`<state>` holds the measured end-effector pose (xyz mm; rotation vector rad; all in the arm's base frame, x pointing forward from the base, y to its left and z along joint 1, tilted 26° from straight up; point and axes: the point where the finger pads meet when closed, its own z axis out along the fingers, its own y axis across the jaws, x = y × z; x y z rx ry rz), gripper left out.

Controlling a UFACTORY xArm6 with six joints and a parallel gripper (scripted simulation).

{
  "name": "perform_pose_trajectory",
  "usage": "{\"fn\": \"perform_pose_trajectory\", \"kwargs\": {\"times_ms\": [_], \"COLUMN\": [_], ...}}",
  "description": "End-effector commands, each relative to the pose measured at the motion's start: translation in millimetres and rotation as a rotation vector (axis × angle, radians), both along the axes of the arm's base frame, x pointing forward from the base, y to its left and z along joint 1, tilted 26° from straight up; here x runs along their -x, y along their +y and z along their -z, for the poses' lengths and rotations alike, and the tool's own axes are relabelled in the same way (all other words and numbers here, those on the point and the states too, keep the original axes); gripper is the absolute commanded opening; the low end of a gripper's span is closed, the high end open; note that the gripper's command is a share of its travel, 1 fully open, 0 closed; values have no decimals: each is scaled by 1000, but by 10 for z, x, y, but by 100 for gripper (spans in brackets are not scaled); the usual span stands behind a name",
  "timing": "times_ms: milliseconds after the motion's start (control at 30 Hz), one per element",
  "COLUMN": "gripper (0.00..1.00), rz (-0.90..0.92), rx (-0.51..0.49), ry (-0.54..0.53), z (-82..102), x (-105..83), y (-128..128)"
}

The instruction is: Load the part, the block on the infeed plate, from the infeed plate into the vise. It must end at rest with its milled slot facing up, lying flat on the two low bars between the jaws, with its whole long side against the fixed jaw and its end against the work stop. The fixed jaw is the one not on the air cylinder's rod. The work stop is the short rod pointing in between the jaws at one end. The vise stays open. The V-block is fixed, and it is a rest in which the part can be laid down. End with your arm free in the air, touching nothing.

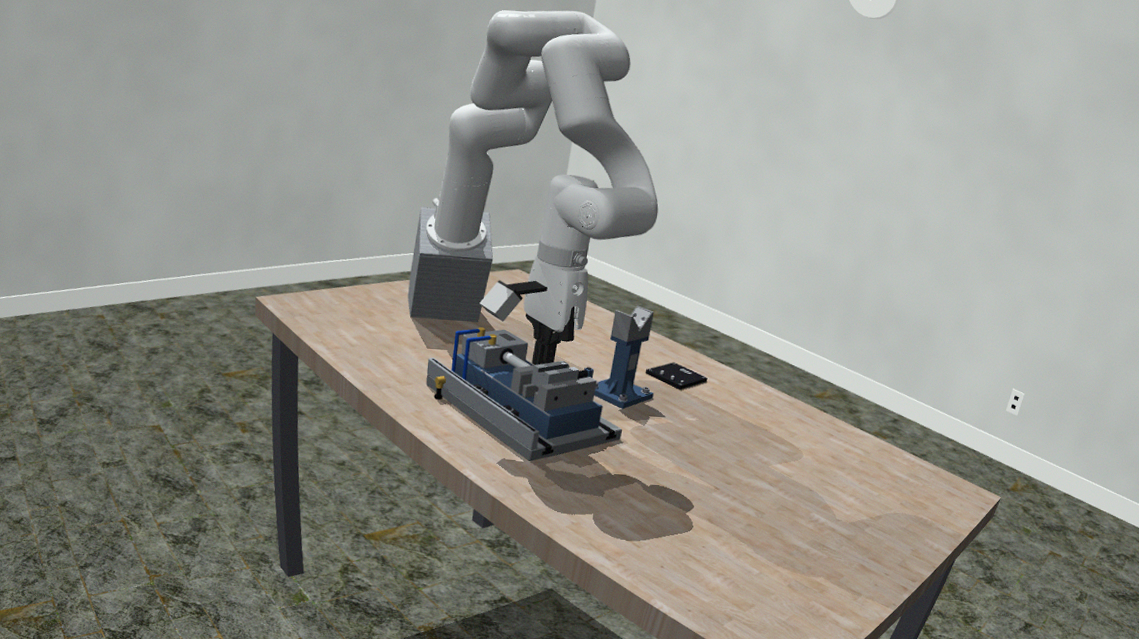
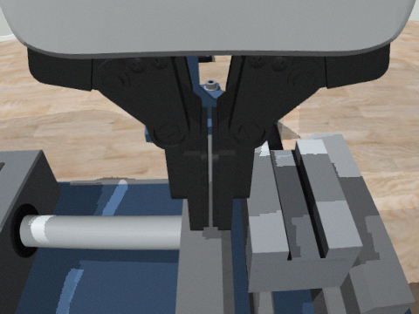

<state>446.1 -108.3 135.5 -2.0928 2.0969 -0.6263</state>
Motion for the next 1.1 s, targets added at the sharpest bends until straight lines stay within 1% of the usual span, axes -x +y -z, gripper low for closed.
{"fn": "perform_pose_trajectory", "kwargs": {"times_ms": [0,633,1067], "gripper": [0,0,0], "rz": [-5,-5,-5], "rx": [0,0,0], "ry": [-27,-27,-27], "z": [-49,-47,-21], "x": [-86,-82,-19], "y": [3,3,0]}}
